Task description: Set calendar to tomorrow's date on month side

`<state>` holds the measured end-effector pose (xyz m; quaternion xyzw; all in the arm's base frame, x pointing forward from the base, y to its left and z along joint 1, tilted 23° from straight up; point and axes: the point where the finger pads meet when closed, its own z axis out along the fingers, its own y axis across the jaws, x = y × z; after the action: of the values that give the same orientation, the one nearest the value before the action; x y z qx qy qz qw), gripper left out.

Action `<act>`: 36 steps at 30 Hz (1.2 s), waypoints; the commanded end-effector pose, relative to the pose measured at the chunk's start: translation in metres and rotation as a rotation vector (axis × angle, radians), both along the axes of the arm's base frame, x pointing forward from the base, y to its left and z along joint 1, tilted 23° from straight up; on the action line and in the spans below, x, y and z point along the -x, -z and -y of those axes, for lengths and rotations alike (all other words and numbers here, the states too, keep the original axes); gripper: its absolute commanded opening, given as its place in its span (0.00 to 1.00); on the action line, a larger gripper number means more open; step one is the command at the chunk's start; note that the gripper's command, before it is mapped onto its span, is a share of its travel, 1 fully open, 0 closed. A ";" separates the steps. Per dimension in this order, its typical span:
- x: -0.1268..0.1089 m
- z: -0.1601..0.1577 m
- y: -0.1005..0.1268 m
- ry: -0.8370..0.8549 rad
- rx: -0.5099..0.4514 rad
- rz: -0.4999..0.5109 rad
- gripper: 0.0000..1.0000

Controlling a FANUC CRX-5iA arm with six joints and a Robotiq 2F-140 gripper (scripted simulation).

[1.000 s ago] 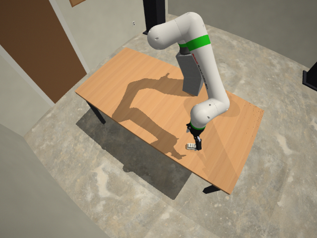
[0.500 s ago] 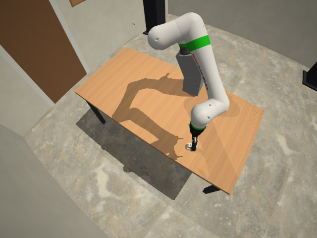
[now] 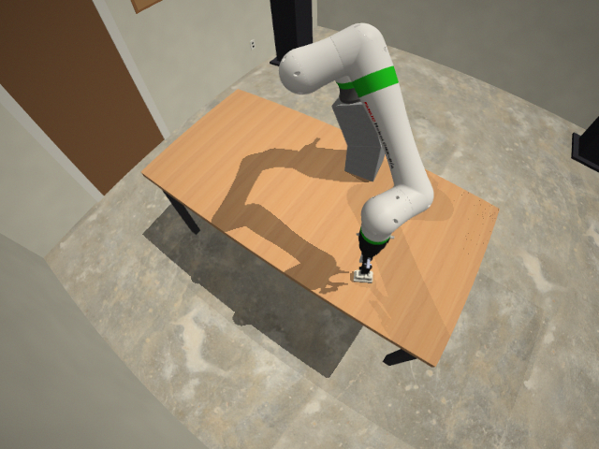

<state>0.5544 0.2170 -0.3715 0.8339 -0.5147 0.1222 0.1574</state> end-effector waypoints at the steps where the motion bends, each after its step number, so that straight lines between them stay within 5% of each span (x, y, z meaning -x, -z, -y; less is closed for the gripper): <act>1: 0.000 0.000 0.000 0.000 0.000 0.000 0.36; 36: 0.000 0.001 0.003 0.000 0.000 0.001 0.36</act>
<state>0.5545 0.2159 -0.3740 0.8338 -0.5148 0.1224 0.1574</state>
